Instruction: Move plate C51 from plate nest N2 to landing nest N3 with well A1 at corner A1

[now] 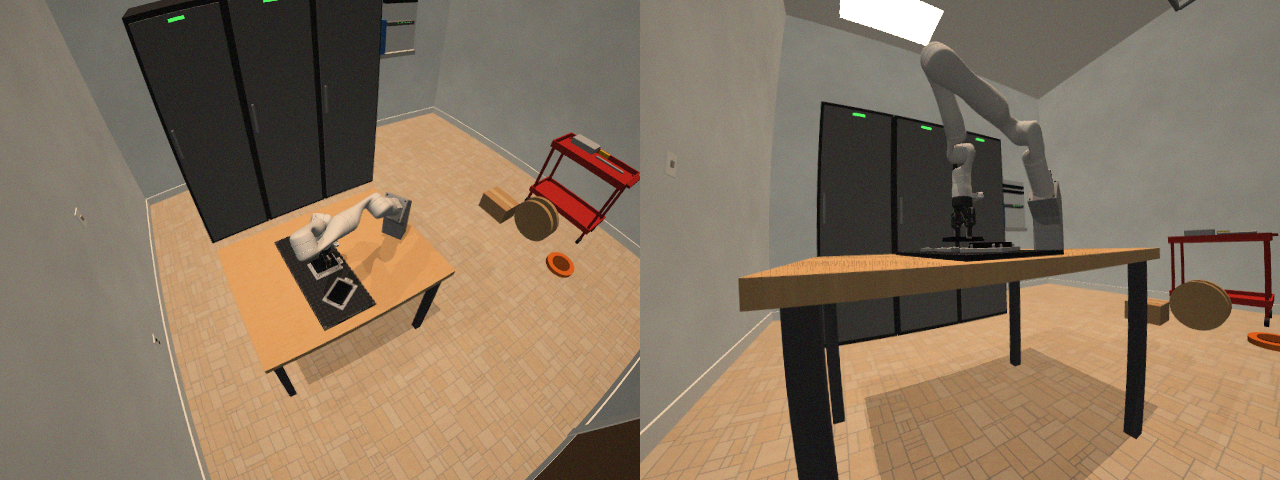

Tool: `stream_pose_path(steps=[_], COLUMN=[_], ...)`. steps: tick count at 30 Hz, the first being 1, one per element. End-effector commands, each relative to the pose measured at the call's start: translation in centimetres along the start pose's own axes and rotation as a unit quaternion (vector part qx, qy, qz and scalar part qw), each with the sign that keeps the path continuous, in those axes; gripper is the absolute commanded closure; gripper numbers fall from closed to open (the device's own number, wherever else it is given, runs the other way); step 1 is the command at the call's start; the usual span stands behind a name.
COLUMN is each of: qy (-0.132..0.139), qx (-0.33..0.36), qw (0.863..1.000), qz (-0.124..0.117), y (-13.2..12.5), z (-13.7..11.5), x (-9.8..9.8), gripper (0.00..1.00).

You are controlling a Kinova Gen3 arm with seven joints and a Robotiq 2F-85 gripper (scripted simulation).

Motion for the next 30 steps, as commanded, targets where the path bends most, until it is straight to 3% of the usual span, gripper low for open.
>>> stream_pose_path(steps=[1,11,30], qy=[0.002,0.002,0.002], qx=[0.0,0.0,0.0], qw=[1.0,1.0,1.0], qz=[0.001,0.001,0.001], y=[0.0,0.1,0.0], z=[-0.1,-0.2,-0.2], x=[0.3,1.4,1.4], gripper=[1.0,1.0,1.0])
Point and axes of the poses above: the point where the finger pads meet when closed, its own x axis out along the fingers, its own y axis across the jaws, z = x × y, the point moved 9 cm from there along -x, back along the fingers, and after that the axes turned 9 degrees about -x, right-handed, at the moved point
